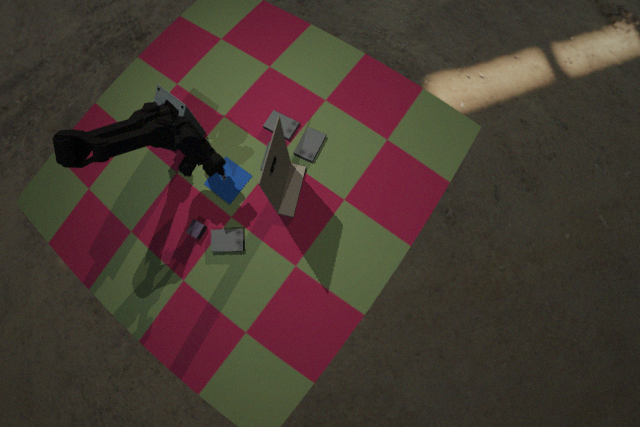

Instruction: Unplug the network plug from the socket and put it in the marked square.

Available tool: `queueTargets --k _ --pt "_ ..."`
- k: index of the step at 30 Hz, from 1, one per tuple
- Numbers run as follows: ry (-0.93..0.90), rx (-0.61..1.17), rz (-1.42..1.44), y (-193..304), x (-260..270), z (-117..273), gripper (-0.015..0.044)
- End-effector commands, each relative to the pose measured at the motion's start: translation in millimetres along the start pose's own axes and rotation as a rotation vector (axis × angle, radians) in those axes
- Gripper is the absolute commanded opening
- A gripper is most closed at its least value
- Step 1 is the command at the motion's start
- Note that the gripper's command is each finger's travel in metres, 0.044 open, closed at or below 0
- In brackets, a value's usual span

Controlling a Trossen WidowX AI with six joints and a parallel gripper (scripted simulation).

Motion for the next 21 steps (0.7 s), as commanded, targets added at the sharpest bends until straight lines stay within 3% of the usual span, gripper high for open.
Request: queueTargets --k 1,21 --pt "0.004 0.005 0.009 1.2 -1.5 -2.2 0.0000" --pt "0.007 0.008 0.008 3.5 -5.7 -11.8 0.0000"
Point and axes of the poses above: the point midway between the two fingers, 35 mm back from their tips, its own z axis back along the fingers, its own x axis across the jaws, y = z × x, the point moved 8 cm from there along z, back along the fingers, and after that the axes turned 10 degrees about z, right-handed, at the moved point
